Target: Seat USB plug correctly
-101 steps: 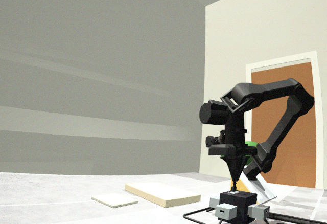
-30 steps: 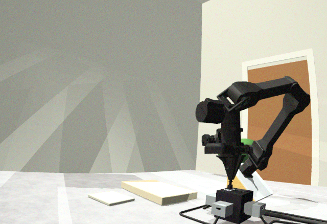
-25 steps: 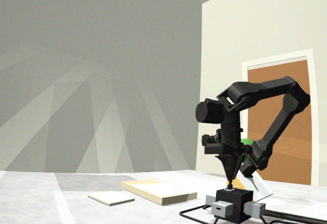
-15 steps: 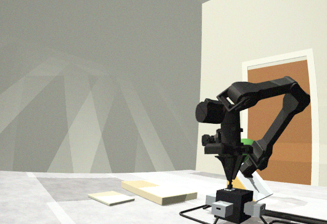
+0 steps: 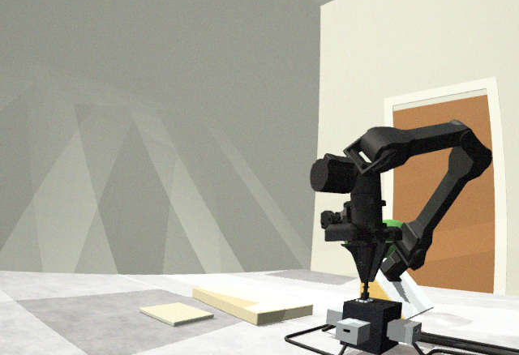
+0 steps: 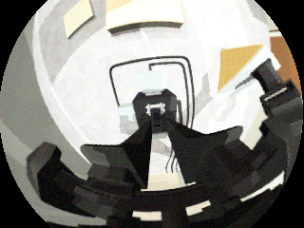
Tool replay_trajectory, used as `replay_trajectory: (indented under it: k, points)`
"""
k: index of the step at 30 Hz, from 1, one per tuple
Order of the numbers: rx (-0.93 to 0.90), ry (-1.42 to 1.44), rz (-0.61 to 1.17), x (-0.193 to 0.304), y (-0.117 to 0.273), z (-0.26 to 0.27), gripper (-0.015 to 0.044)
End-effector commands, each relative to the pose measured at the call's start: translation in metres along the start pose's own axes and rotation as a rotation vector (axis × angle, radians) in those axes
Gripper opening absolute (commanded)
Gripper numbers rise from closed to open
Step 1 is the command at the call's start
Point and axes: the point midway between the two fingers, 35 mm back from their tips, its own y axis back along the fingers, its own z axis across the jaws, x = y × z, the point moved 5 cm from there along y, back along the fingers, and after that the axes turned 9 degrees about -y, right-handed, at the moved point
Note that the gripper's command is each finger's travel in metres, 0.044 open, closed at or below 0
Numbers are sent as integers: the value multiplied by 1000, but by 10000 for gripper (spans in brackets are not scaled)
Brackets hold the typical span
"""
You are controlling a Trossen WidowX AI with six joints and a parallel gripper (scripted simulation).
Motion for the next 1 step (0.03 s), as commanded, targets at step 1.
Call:
replay_trajectory:
  k: [1]
  points:
    - [-4,7,-4,1,6,1,95]
